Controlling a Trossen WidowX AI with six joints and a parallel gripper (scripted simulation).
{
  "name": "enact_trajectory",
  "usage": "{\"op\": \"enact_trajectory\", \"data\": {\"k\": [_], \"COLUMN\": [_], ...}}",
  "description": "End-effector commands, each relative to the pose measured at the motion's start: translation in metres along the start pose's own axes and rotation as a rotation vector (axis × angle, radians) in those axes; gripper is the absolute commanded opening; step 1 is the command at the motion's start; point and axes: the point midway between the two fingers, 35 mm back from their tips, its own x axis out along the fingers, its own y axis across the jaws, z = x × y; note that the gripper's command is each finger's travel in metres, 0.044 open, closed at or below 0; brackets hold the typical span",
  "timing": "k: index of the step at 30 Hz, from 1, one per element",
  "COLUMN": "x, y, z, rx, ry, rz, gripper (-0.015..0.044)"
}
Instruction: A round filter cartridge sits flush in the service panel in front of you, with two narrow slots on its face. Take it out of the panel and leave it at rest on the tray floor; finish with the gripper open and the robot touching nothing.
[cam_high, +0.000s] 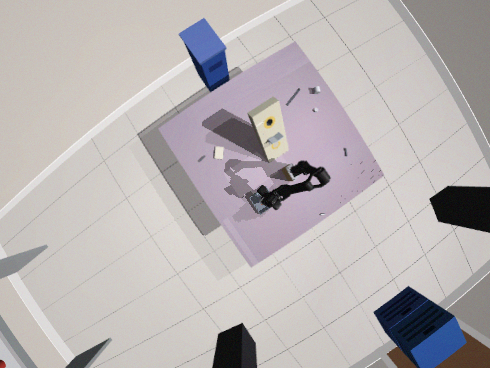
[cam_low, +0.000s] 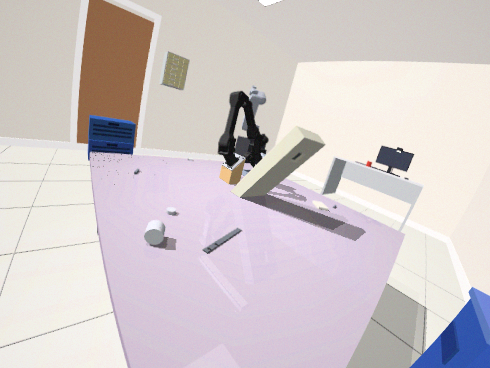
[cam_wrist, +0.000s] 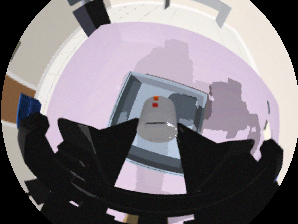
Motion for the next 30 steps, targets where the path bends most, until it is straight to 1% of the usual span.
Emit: {"op": "enact_trajectory", "data": {"k": [1, 3, 4, 20, 24, 28, 30], "x": [0.012, 0.012, 0.008, 0.008, 0.002, -0.044, -0.053], "y": [0.001, 0.001, 0.000, 0.000, 0.000, 0.000, 0.000], "z": [-0.009, -0.009, -0.008, -0.008, -0.002, 0.025, 0.028], "rx": [0.004, 0.004, 0.000, 0.000, 0.000, 0.001, 0.001], "ry": [-0.003, -0.002, 0.006, 0.006, 0.005, 0.005, 0.005], "rz": [0.003, 0.003, 0.000, 0.000, 0.000, -0.001, -0.001], "gripper": [0.0000, 0.0000, 0.0026, 0.0440, 0.0440, 0.0440, 0.0440]}}
